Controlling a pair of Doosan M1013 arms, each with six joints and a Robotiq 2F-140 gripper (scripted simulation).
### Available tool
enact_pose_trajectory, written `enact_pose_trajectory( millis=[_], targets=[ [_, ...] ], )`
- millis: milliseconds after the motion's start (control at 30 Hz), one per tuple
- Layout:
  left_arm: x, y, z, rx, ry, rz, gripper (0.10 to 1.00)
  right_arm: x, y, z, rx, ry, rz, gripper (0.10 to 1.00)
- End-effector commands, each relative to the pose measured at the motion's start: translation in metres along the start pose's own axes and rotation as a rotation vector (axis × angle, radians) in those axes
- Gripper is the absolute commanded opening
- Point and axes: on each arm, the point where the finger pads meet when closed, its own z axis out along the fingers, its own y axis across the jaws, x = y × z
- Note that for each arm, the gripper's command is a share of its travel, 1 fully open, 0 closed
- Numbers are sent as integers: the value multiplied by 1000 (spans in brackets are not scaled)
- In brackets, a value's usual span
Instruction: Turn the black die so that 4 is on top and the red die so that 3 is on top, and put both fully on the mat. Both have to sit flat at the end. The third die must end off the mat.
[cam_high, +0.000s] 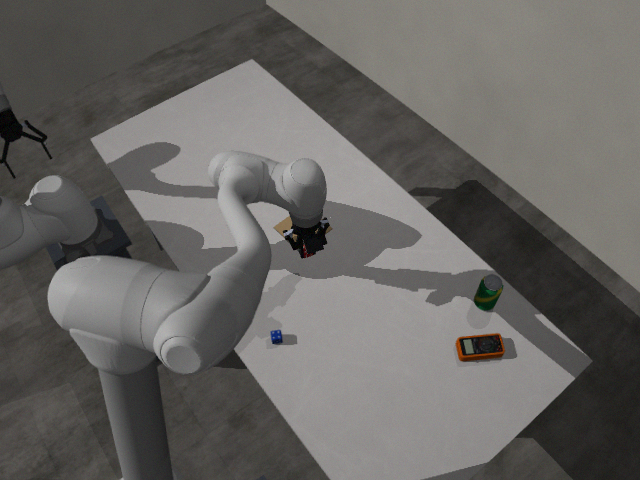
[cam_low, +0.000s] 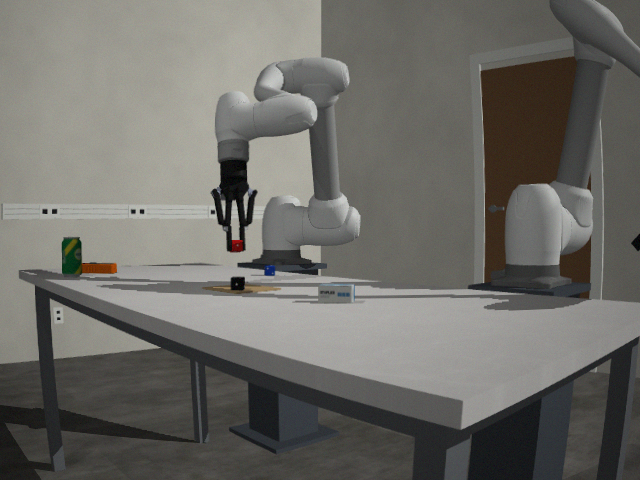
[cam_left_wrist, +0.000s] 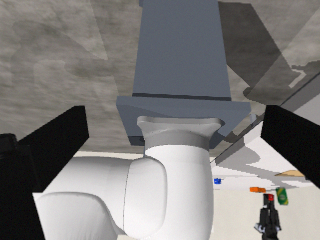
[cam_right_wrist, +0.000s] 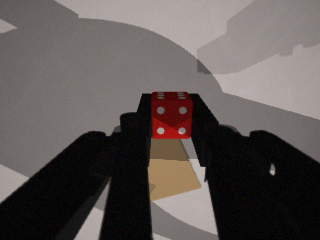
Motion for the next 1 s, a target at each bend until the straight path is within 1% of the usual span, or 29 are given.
enact_pose_trajectory(
  millis=[0,33,67,133,167,233,300,333,367,400,433,467,533,567,600,633,700,733,833,867,967],
  targets=[
    [0,0,0,0,1,0,1000,2,-1,1,-2,-171,-4,243],
    [0,0,0,0,1,0,1000,3,-1,1,-1,-214,-3,243],
    [0,0,0,0,1,0,1000,4,-2,1,1,-232,-2,243],
    [0,0,0,0,1,0,1000,4,-2,1,1,-232,-2,243],
    [0,0,0,0,1,0,1000,4,2,2,-11,-278,-8,243],
    [0,0,0,0,1,0,1000,5,3,3,-18,-373,-11,243],
    [0,0,0,0,1,0,1000,5,4,3,-23,-415,-13,243],
    [0,0,0,0,1,0,1000,5,4,3,-22,-453,-13,243],
    [0,0,0,0,1,0,1000,5,4,3,-22,-457,-13,243],
    [0,0,0,0,1,0,1000,7,1,3,-15,-497,-9,243],
    [0,0,0,0,1,0,1000,8,4,4,-23,-530,-12,243],
    [0,0,0,0,1,0,1000,8,4,4,-23,-533,-12,243],
    [0,0,0,0,1,0,1000,9,4,5,-27,-596,-12,243],
    [0,0,0,0,1,0,1000,10,4,5,-26,-603,-12,243],
    [0,0,0,0,1,0,1000,11,3,5,-21,-636,-10,243],
    [0,0,0,0,1,0,1000,11,4,6,-26,-657,-12,243],
    [0,0,0,0,1,0,1000,11,4,6,-26,-657,-12,243],
    [0,0,0,0,1,0,1000,12,5,6,-29,-671,-12,243],
    [0,0,0,0,1,0,1000,13,3,6,-23,-761,-10,243],
    [0,0,0,0,1,0,1000,13,3,6,-22,-765,-10,243],
    [0,0,0,0,1,0,1000,15,4,7,-30,-847,-11,243]
  ],
)
